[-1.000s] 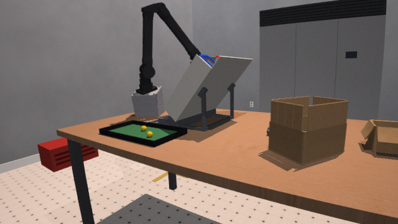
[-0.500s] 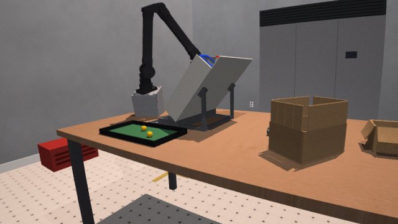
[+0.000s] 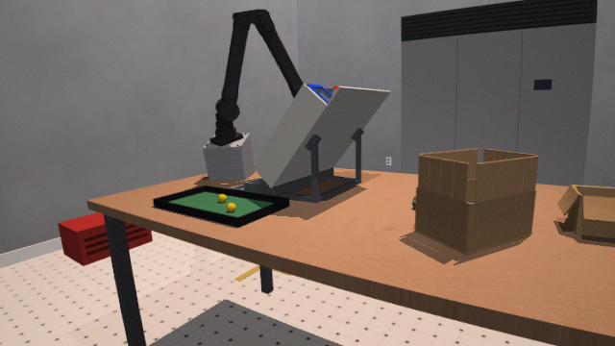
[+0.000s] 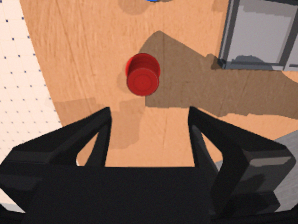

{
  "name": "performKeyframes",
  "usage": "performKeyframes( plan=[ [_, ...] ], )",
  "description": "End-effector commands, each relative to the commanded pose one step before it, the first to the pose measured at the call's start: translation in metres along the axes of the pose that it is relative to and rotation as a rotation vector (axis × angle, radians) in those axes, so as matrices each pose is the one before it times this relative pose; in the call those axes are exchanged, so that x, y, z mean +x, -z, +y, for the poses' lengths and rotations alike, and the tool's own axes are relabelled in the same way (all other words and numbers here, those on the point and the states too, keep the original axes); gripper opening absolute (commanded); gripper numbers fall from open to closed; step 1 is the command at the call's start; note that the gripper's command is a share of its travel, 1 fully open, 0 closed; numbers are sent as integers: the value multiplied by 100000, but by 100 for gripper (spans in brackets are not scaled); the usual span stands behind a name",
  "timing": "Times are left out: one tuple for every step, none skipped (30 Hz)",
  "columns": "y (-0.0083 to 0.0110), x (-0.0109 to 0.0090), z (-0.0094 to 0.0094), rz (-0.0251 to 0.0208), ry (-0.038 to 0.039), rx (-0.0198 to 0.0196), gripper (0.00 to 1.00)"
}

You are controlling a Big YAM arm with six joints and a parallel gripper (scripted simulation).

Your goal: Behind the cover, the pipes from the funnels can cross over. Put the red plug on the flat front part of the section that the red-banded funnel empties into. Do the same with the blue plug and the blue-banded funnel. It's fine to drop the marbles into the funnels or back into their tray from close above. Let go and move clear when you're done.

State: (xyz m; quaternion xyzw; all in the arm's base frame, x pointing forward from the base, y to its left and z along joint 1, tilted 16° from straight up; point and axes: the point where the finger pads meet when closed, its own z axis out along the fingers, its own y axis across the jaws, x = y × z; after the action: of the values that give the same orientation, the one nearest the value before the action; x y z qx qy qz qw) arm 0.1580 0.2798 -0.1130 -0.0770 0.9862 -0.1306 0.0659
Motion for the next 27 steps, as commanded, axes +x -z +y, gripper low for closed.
performKeyframes(
  plan=[
    [-1125,-1122,992,-1839,-124,-3131,63],
    [-568,134,-169,225,97,336,63],
    [-479,74,-94,118,57,209,63],
    [-406,55,-68,87,42,152,63],
    [-308,-2,11,11,3,10,63],
    [-243,-1,7,7,2,9,63],
    [-178,0,4,7,1,5,63],
    [-118,1,3,7,1,2,63],
    [962,-509,503,-1626,-464,-2509,63],
    [226,-10,271,-473,386,-651,63],
    [168,-267,465,-496,-43,-783,63],
    [40,-78,112,-103,-56,-206,63],
    [0,0,0,0,0,0,63],
    [0,0,0,0,0,0,63],
    [0,0,0,0,0,0,63],
    [-434,255,-204,678,308,1069,63],
    [-87,51,-40,135,-83,214,63],
    [0,0,0,0,-83,0,63],
    [0,0,0,0,-9,0,63],
    [0,0,0,0,0,0,63],
    [0,0,0,0,0,0,63],
    [0,0,0,0,0,0,63],
    [0,0,0,0,0,0,63],
    [0,0,0,0,0,0,63],
    [0,0,0,0,0,0,63],
    [0,0,0,0,0,0,63],
    [0,0,0,0,0,0,63]
  ],
)
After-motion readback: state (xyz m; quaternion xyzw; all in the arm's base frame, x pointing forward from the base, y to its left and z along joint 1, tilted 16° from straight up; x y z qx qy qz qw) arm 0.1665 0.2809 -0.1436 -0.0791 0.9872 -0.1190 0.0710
